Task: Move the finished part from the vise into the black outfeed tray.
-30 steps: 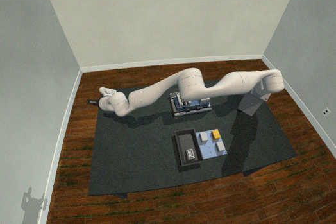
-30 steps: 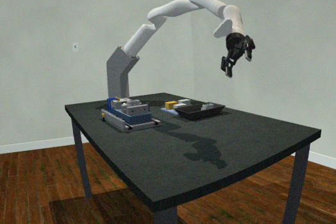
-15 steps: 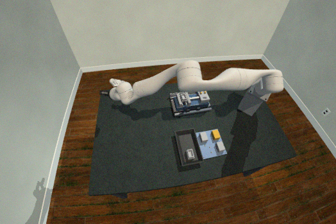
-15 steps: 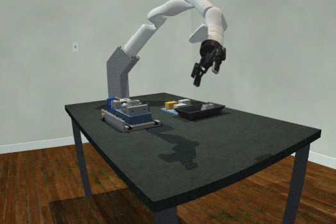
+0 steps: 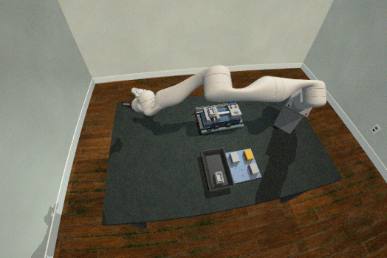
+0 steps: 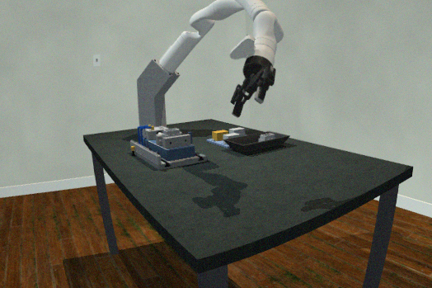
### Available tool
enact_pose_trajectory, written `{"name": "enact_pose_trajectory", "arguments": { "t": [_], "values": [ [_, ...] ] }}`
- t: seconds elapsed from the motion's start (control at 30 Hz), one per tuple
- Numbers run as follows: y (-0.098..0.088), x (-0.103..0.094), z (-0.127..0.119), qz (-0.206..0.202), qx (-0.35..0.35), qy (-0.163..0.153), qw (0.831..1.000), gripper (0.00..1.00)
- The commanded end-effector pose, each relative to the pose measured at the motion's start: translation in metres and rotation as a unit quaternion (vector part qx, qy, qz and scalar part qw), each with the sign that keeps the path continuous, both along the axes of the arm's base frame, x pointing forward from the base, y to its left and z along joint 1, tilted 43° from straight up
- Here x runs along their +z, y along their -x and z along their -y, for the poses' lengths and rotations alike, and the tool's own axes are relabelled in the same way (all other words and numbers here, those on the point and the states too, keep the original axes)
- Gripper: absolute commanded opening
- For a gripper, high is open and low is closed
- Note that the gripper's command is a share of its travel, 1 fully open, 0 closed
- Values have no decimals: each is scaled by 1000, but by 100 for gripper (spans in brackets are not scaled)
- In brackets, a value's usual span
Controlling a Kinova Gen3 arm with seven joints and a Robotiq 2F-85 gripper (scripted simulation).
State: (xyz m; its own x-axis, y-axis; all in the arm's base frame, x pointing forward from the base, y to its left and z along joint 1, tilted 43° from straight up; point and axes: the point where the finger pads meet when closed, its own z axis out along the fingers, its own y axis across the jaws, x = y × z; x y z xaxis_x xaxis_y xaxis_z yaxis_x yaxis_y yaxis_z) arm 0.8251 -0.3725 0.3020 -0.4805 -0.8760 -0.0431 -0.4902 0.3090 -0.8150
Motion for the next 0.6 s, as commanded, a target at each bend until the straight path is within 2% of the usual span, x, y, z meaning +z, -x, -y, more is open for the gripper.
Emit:
{"name": "enact_pose_trajectory", "arguments": {
  "t": [0.0,0.17,0.2,0.47,0.5,0.57],
  "values": [
    [8,-9,11,-7,-6,-2,1000,100],
    [8,-9,11,-7,-6,-2,1000,100],
    [20,-35,18,-25,-3,-11,1000,100],
    [20,-35,18,-25,-3,-11,1000,100],
    [34,-61,24,-44,1,-21,999,100],
    [34,-61,24,-44,1,-21,999,100]
  ]
}}
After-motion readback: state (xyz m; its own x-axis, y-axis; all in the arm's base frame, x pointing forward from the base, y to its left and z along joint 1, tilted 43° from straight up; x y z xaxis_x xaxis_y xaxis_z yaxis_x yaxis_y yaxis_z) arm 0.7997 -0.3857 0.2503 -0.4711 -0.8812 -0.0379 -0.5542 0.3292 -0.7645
